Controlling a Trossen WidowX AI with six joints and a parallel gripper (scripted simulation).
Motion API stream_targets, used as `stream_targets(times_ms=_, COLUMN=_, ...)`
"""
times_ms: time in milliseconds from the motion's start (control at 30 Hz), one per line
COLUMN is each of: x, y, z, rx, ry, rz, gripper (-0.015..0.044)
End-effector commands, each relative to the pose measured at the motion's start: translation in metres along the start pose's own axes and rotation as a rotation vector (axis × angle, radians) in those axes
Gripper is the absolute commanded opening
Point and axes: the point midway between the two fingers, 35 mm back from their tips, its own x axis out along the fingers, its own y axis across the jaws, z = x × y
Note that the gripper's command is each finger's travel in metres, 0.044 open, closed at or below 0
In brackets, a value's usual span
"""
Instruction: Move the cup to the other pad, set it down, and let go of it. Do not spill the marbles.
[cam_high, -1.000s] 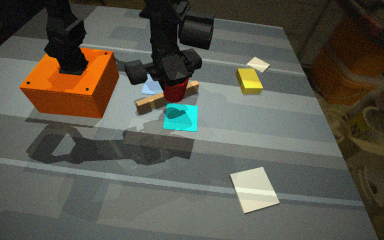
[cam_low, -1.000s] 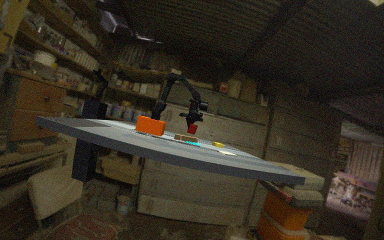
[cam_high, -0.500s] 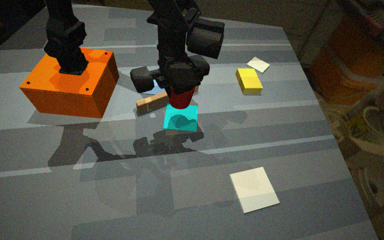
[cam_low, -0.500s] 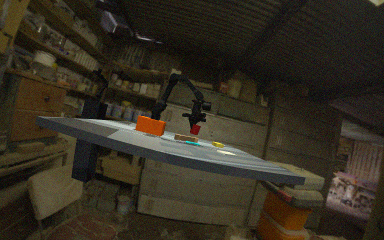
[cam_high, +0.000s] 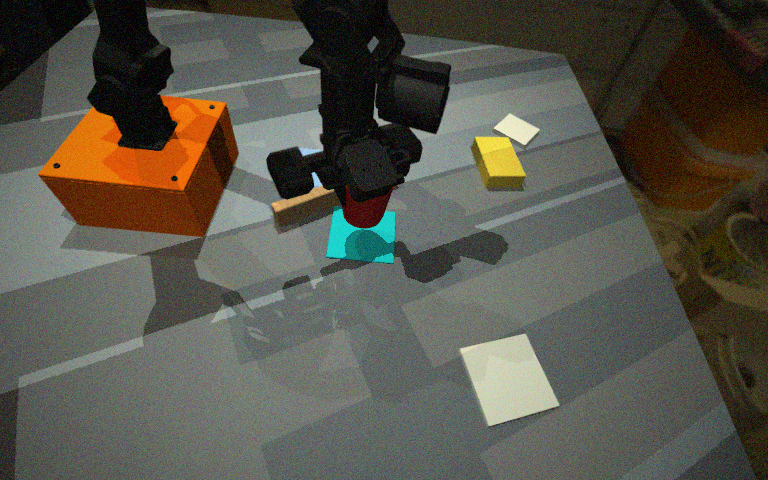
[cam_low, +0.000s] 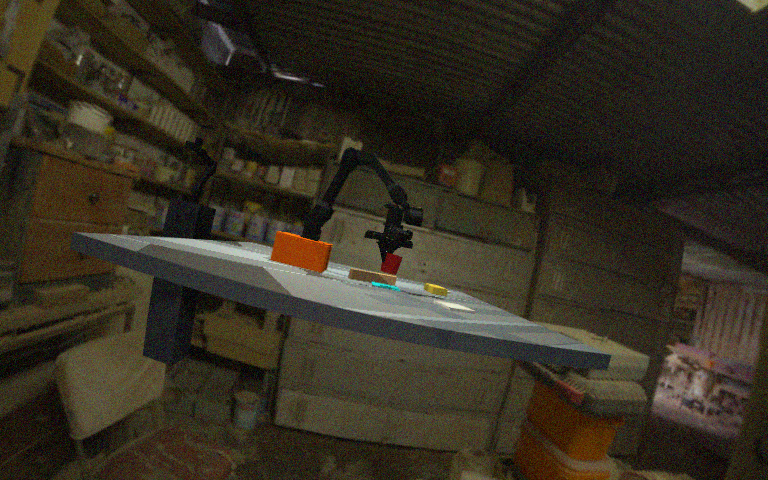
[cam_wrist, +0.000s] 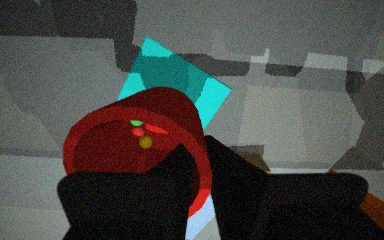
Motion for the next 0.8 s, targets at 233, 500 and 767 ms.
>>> stream_targets(times_ms=233, x=0.023, y=-0.001, z=-0.001, rx=-0.006, ry=0.010, rz=-0.003, gripper=0.0000)
stream_targets(times_ms=500, x=0.036, y=-0.001, z=-0.001, rx=-0.006, ry=0.010, rz=-0.003, gripper=0.0000)
stream_targets(times_ms=767, x=0.046, y=-0.001, z=-0.002, rx=-0.006, ry=0.011, rz=-0.003, gripper=0.0000)
